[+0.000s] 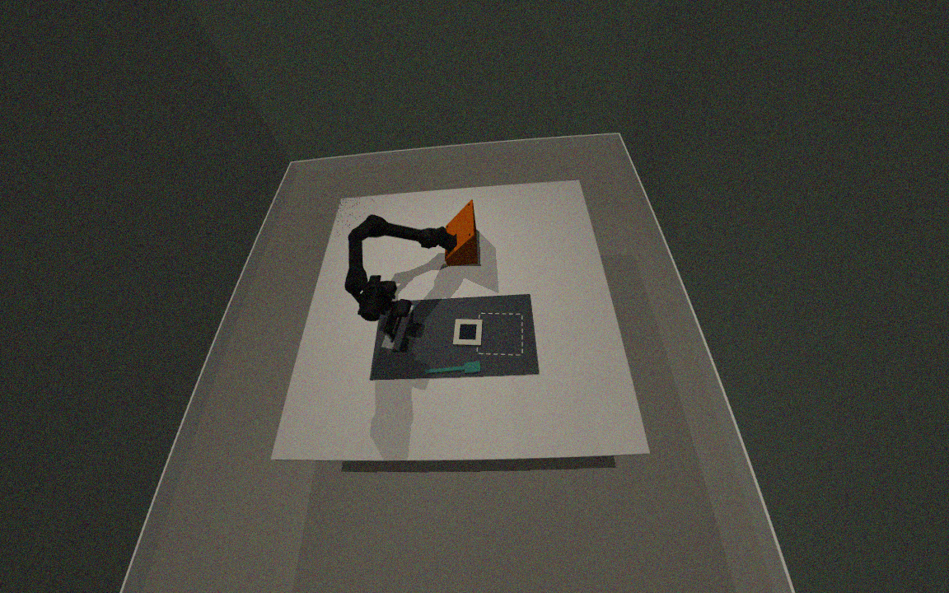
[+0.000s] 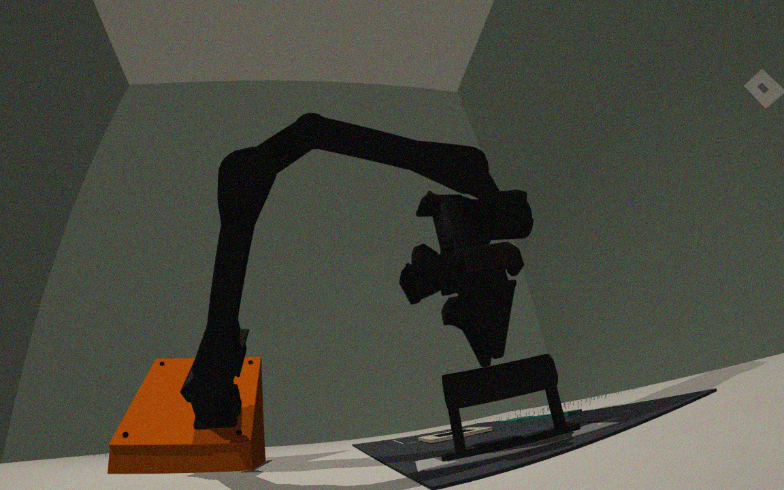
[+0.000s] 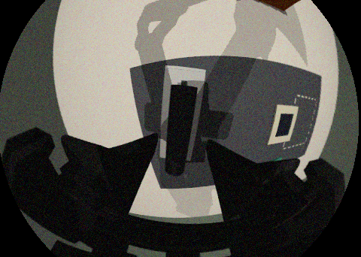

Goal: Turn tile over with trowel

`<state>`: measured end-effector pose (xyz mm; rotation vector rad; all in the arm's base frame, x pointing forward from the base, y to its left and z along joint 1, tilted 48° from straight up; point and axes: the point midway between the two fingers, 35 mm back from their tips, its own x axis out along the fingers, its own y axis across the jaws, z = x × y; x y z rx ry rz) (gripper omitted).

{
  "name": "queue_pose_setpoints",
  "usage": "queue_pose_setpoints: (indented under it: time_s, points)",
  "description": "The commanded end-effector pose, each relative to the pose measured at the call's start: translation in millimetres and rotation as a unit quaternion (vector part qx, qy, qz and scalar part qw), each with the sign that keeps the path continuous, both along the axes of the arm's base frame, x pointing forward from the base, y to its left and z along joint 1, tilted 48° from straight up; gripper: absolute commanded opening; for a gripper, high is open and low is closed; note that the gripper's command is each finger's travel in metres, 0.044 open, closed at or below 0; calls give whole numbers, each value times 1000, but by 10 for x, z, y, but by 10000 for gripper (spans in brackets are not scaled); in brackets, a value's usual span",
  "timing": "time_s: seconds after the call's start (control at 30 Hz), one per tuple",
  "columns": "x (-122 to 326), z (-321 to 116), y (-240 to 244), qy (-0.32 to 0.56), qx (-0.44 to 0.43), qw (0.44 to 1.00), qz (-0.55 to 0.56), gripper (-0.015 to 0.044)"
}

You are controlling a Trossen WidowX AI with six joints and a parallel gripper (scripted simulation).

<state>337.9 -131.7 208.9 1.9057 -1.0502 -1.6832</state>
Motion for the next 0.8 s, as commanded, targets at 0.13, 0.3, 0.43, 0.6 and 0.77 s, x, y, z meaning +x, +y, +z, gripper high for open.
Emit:
queue_pose_setpoints:
  time_s: [0.13,0.3,0.43,0.6,0.77]
  points:
    - [-15,-107,-119,3,2,1000,0,270]
    - [-19,-160,-181,3,1,1000,0,270]
    - [-22,-195,-222,3,1,1000,0,270]
    - [-23,-197,-224,3,1,1000,0,185]
    - [-23,-197,-224,3,1,1000,0,151]
